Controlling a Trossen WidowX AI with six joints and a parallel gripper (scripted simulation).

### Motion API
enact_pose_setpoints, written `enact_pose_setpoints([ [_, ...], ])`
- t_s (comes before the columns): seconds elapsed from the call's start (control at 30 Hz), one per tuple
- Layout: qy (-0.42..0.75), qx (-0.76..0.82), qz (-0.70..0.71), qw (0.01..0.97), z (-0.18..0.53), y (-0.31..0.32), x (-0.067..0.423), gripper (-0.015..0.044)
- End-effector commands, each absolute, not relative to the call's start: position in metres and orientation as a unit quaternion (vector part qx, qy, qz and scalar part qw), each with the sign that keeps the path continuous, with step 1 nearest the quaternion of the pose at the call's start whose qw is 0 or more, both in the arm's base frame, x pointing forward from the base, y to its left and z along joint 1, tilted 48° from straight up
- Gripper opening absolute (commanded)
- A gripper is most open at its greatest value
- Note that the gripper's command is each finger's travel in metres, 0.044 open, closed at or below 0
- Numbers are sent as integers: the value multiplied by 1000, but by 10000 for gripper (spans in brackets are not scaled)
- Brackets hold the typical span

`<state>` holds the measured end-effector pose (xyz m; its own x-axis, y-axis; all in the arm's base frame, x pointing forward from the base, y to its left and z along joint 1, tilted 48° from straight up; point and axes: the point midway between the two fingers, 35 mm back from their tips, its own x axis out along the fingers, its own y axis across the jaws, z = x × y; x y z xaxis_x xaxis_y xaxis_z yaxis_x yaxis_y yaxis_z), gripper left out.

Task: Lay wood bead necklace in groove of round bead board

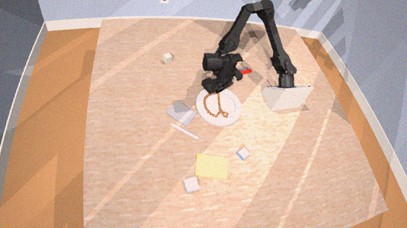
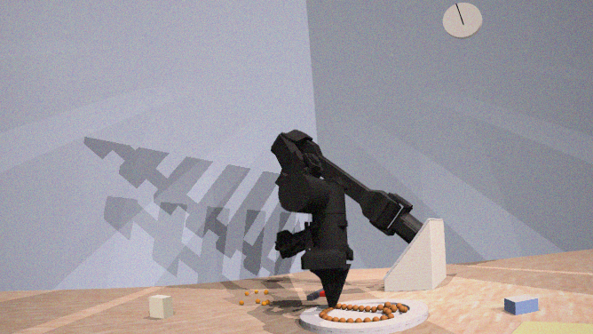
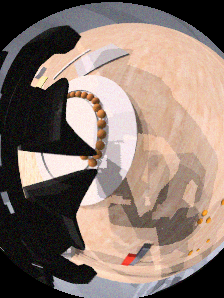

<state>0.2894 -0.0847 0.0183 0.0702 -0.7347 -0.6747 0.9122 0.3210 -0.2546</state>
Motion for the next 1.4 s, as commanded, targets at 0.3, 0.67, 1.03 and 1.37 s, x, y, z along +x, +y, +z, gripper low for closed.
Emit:
enact_pose_setpoints([
  [0.3, 375, 116, -571, 721, 21, -82, 288, 394],
  [0.67, 376, 115, -572, 720, 22, -81, 288, 440],
  [1.03, 376, 115, -572, 720, 22, -81, 288, 440],
  [1.37, 574, -181, -372, 707, 17, -63, 292, 204],
])
